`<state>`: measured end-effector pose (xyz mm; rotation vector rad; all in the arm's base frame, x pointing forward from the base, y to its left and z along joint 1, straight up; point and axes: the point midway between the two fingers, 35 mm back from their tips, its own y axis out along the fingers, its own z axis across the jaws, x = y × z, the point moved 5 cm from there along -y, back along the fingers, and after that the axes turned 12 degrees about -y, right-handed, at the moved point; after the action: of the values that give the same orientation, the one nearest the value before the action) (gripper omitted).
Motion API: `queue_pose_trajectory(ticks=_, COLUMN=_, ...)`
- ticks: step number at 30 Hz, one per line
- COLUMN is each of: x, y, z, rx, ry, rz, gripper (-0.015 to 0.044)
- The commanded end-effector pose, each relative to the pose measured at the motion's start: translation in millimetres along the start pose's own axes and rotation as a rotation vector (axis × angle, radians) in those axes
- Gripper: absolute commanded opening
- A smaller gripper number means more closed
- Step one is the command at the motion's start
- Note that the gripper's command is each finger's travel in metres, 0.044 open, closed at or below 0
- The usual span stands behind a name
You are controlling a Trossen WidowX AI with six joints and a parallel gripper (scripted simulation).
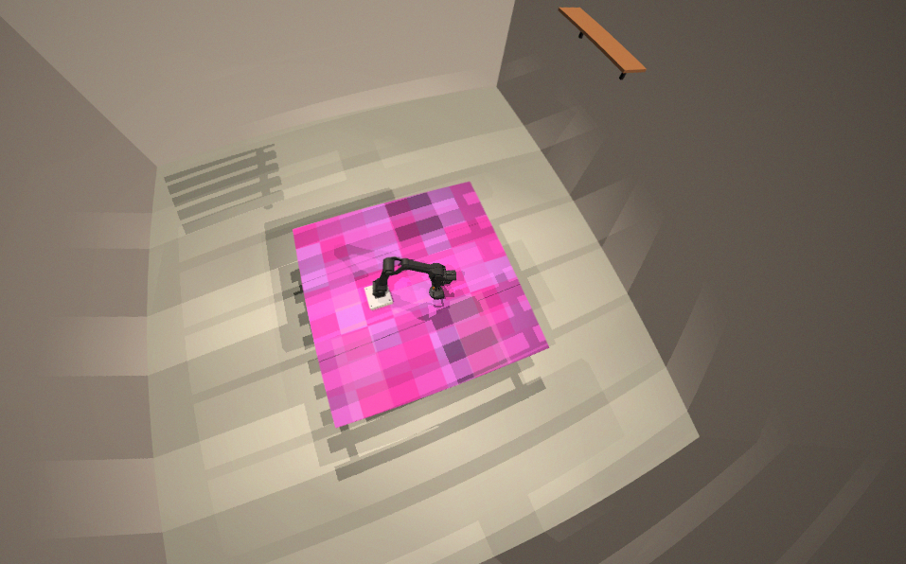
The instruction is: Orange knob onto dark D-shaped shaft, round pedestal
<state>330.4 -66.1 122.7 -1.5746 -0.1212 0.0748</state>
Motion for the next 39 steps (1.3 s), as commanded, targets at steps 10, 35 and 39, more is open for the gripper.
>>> queue_pose_trajectory(ticks=10, x=3.2, y=-2.3, z=-1.1, rx=-0.003, ry=0.208, rz=-0.008, gripper=0.0)
queue_pose_trajectory(ticks=35, x=1.1, y=-2.3, z=-0.4, rx=-0.003, ry=0.208, rz=-0.008, gripper=0.0)
queue_pose_trajectory(ticks=39, x=1.1, y=-3.6, z=-0.4, rx=-0.003, ry=0.262, rz=-0.008, gripper=0.0)
